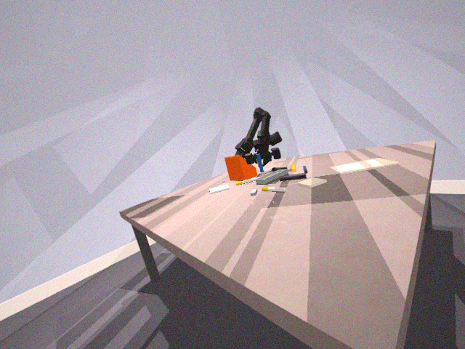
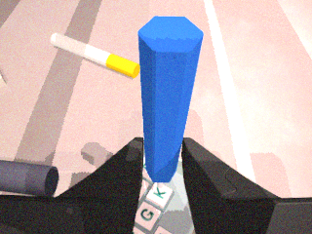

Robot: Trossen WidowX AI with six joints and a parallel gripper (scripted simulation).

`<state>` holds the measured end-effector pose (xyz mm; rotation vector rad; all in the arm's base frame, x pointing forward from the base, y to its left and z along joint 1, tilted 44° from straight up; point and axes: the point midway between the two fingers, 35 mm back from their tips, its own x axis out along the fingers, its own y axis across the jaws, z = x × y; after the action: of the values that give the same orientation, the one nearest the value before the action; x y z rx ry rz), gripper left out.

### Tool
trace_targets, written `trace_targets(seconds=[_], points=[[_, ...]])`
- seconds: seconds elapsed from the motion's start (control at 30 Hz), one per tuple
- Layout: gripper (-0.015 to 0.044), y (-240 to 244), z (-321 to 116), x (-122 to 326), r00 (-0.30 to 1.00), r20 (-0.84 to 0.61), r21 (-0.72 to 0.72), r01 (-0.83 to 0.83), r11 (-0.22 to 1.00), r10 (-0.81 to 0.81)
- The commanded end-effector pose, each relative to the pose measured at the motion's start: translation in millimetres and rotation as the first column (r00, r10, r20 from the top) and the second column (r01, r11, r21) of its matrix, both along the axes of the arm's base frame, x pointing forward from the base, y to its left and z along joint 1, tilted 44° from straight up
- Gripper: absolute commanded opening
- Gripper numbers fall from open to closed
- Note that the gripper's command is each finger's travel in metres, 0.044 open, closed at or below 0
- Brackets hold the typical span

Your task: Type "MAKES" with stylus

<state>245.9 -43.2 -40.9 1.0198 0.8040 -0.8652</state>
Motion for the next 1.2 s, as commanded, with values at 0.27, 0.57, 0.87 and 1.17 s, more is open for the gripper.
trace_targets(seconds=[0.27, 0.57, 0.87, 1.17], points=[[0.0081, 3, -4, 0, 1.000, 0.001, -0.003, 0.006, 1.000, -0.006], [0.0081, 7, -8, 1, 1.000, 0.001, -0.003, 0.006, 1.000, -0.006], [0.0081, 10, -10, 1, 1.000, 0.001, -0.002, 0.006, 1.000, -0.006], [0.0081, 12, -13, 1, 1.000, 0.000, -0.002, 0.006, 1.000, -0.006]])
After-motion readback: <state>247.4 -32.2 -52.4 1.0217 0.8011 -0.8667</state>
